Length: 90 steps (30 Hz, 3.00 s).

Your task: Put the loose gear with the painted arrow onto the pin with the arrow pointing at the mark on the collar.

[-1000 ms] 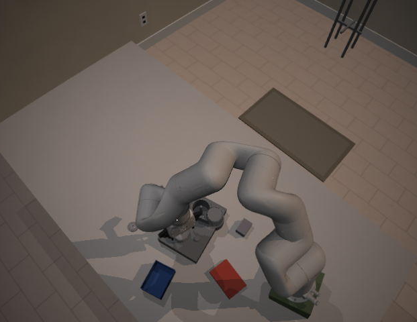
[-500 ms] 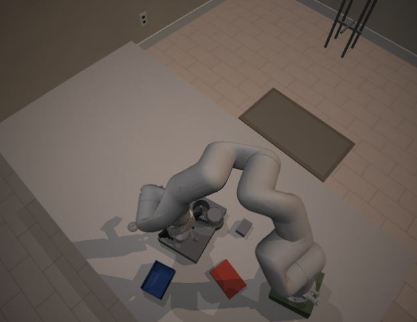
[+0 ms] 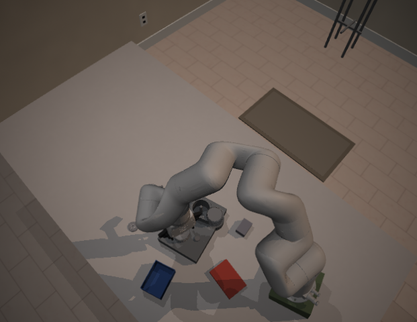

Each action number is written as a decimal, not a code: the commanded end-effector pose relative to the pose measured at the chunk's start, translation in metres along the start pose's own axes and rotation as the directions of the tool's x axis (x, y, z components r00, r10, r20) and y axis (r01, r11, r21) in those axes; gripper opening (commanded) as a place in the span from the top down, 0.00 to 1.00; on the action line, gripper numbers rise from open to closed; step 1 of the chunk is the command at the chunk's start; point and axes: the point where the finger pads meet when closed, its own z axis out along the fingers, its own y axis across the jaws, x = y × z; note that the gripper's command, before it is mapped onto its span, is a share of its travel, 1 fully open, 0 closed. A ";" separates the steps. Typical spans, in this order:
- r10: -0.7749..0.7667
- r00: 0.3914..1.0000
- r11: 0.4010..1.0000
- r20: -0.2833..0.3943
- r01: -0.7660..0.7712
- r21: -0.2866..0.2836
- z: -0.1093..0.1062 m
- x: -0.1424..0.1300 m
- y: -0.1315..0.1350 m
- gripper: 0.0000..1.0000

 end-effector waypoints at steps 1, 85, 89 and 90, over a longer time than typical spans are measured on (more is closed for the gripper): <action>0.000 1.000 1.000 -0.003 0.000 0.001 -0.001 0.001 -0.001 0.07; 0.000 1.000 1.000 -0.003 0.000 0.001 0.037 0.002 -0.001 0.07; 0.000 1.000 1.000 -0.003 0.000 0.001 0.038 0.002 -0.001 0.07; 0.000 1.000 1.000 -0.003 0.000 0.001 0.038 0.002 -0.001 0.07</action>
